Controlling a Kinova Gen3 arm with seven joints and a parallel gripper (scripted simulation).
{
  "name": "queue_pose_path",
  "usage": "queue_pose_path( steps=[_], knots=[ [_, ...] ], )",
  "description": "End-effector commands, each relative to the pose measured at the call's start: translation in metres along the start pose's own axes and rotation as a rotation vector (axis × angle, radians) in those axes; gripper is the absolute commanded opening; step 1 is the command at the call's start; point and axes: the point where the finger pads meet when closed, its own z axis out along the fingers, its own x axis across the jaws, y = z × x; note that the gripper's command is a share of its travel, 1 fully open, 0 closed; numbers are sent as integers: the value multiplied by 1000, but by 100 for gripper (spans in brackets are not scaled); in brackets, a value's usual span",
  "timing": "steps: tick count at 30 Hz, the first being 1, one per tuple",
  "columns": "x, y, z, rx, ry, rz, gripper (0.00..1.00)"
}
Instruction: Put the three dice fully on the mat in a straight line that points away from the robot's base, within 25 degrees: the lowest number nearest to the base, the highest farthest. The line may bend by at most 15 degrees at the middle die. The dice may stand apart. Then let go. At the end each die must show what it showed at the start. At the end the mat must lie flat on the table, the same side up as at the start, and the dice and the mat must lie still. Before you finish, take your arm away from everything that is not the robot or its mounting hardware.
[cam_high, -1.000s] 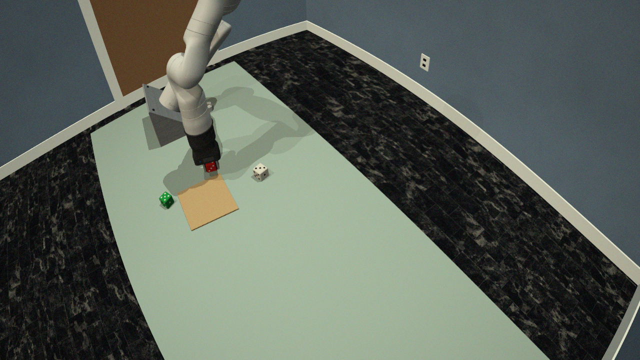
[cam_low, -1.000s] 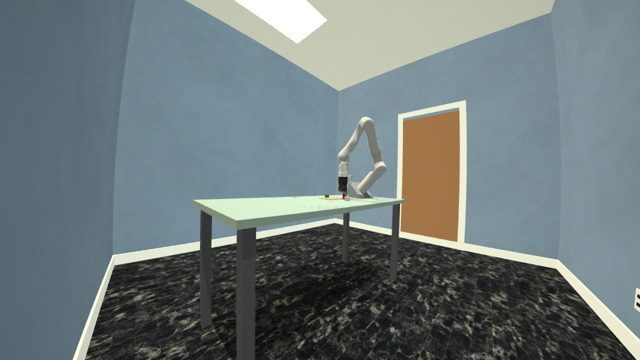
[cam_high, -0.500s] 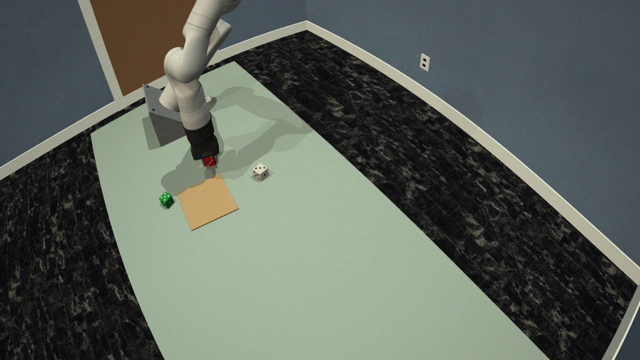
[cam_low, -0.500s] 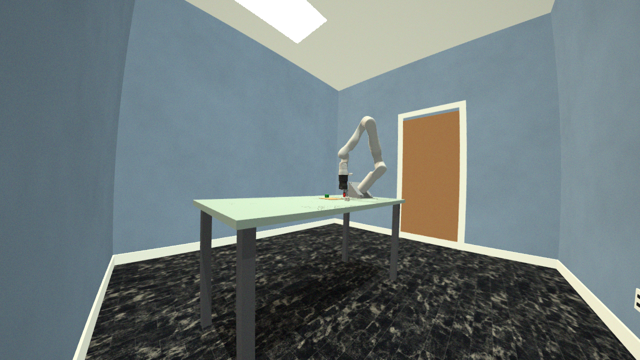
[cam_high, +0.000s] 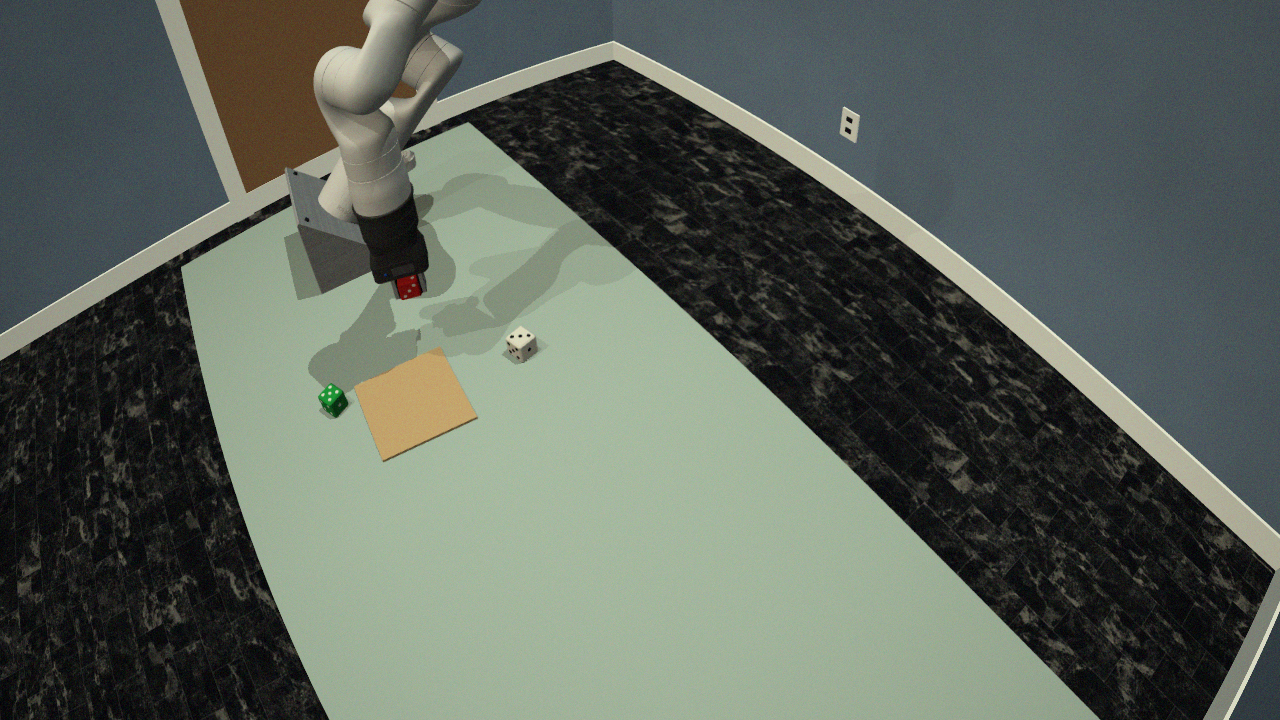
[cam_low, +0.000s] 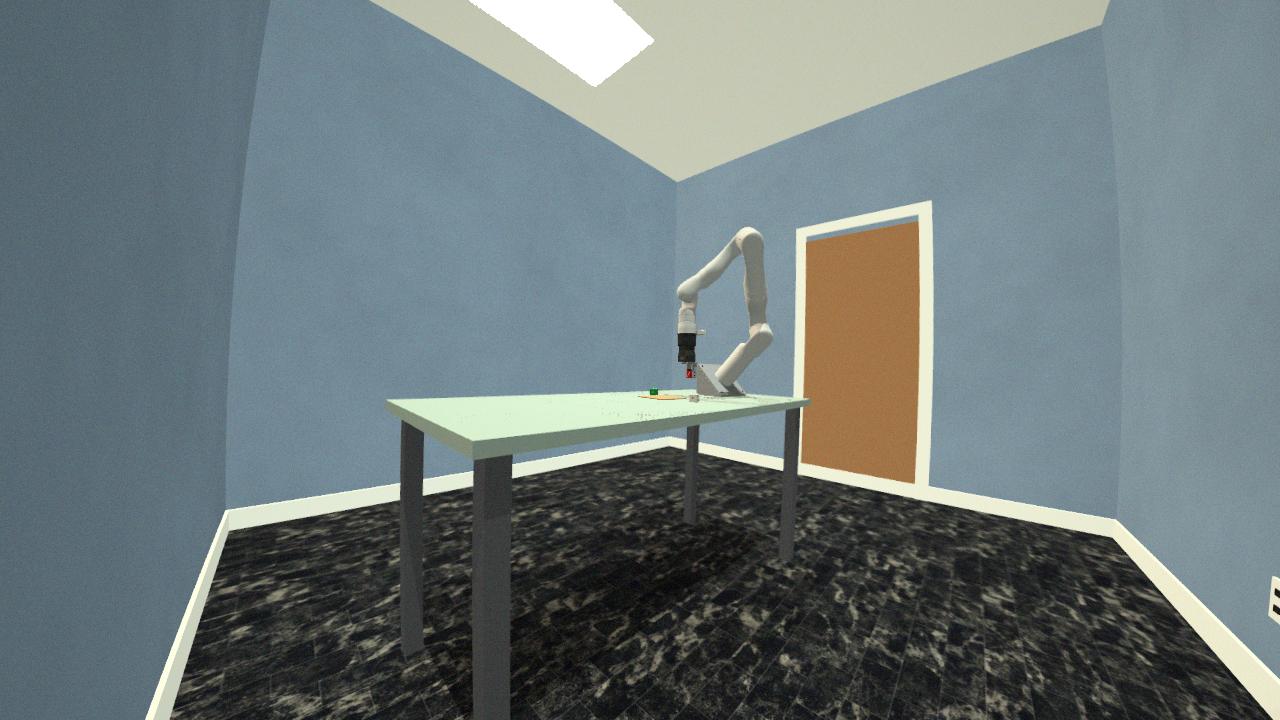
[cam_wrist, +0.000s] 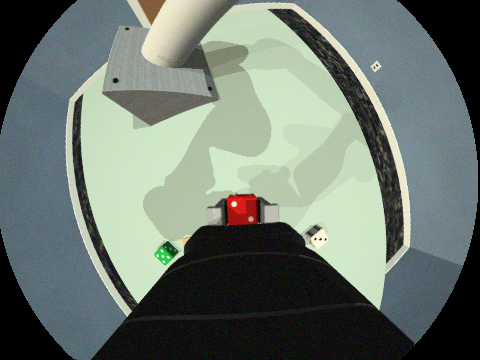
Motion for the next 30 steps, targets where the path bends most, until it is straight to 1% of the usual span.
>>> queue_pose_path(
  steps=[1,5,16,18,22,24,30],
  knots=[
    [0,4,-11,-17,-6,-4,57],
    [0,4,-16,-17,-6,-4,57],
    [-1,5,-16,-17,-6,-6,57],
    [-5,13,-17,-16,-6,-37,57],
    [-28,56,-21,-15,-7,-187,57],
    [-37,71,-22,-16,-8,-238,57],
    [-39,74,-22,-16,-8,-249,57]
  ],
)
